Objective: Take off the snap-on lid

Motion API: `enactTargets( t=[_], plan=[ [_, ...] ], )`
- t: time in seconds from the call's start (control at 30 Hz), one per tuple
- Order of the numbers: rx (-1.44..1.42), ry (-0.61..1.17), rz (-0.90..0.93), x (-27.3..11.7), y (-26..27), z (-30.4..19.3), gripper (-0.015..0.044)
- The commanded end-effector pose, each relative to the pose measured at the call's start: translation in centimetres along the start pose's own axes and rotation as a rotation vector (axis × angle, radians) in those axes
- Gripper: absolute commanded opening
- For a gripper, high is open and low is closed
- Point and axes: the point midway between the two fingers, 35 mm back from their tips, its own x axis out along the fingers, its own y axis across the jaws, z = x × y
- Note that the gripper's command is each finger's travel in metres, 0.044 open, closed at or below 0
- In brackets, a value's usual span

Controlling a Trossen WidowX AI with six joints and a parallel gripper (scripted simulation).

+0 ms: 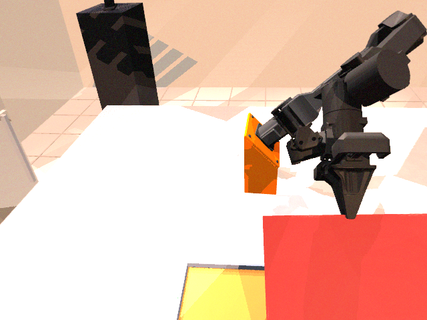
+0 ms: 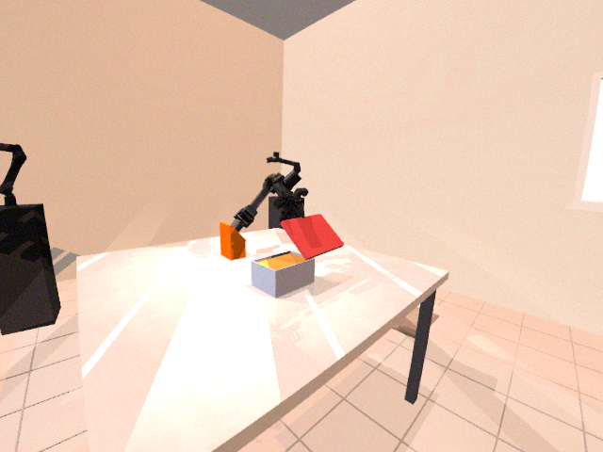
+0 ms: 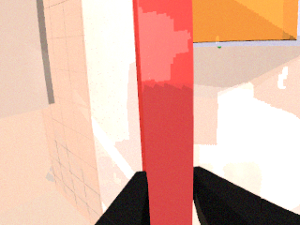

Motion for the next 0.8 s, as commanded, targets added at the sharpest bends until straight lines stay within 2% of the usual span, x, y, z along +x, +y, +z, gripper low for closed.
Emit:
enactTargets(
  t=[0.0,0.77],
  plan=[
    [-0.005,-0.002,0.015,-0.3,0.4,-1.2,0.0000],
    [-0.003,0.000,0.015,-0.7,0.1,-5.8,0.0000]
  ],
)
